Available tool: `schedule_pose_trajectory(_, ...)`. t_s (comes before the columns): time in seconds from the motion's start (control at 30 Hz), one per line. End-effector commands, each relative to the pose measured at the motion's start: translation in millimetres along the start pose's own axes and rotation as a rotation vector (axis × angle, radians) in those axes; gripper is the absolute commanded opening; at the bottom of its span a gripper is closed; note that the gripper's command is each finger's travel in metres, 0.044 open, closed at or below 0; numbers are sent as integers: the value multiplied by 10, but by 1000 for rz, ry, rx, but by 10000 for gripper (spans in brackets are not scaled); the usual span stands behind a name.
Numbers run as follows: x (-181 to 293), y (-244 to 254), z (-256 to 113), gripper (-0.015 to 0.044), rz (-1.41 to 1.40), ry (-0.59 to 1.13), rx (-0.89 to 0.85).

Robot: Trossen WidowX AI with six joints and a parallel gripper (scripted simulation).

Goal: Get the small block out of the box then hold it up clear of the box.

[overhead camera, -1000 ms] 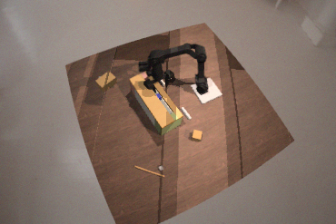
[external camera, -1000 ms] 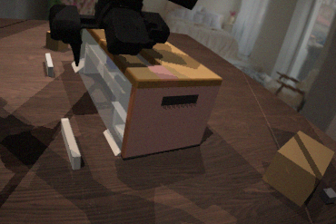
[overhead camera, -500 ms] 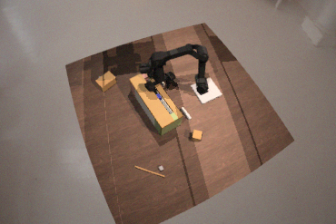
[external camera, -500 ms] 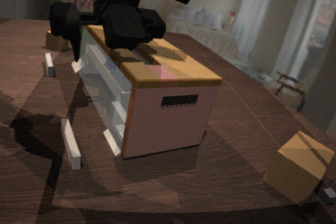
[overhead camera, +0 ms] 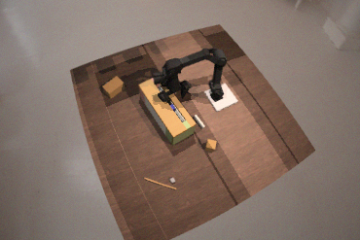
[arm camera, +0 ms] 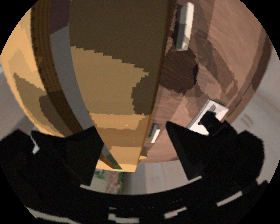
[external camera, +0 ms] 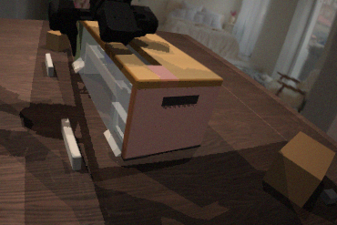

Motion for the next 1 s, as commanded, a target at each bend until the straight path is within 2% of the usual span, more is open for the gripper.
schedule_pose_trajectory(0.0,98,-28,59,400,5,9,8)
schedule_pose_trajectory(0.97,677,-74,253,400,6,15,8)
Point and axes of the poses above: the point midway between the two fingers, 35 mm back from their tips, its own z axis out along the fingers, its own y axis across the jaws, x = y × z, the point moved 6 cm from there along -z, back along the fingers, and after that the axes turned 5 degrees about z, right-handed, at the moved point
